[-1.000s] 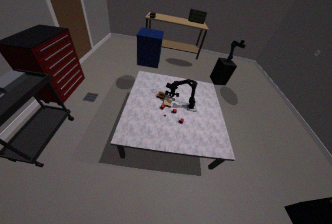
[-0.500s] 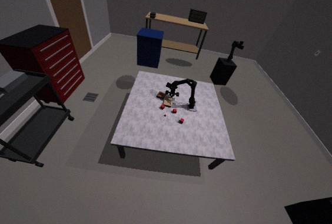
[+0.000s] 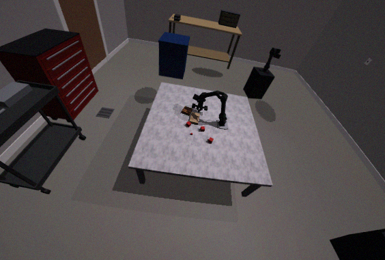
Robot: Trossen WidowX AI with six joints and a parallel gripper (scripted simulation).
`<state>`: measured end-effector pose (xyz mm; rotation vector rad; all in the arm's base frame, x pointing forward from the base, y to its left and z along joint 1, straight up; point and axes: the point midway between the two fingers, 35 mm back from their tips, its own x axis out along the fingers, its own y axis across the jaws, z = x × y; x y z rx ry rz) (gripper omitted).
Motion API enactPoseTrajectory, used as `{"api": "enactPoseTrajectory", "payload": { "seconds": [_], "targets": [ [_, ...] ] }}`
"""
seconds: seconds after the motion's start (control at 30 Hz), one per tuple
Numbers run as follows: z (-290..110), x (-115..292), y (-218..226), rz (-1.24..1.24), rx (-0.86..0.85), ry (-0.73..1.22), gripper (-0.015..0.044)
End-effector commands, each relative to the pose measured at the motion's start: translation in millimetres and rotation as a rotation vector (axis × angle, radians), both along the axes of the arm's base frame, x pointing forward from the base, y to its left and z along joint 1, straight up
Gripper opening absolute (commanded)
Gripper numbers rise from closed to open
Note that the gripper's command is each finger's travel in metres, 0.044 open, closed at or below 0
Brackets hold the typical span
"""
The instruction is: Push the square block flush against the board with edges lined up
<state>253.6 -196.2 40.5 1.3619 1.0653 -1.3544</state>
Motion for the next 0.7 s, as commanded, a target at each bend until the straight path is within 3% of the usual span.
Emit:
{"api": "enactPoseTrajectory", "payload": {
  "seconds": [0.0, 0.13, 0.3, 0.67],
  "targets": [
    [0, -1, -7, 0.005, 0.005, -0.001, 0.0000],
    [3, -1, -7, 0.000, 0.000, 0.000, 0.0000],
    [55, -3, -6, 0.005, 0.005, -0.001, 0.0000],
    [56, 4, 13, 0.150, -0.015, 0.003, 0.0000]
  ]
}}
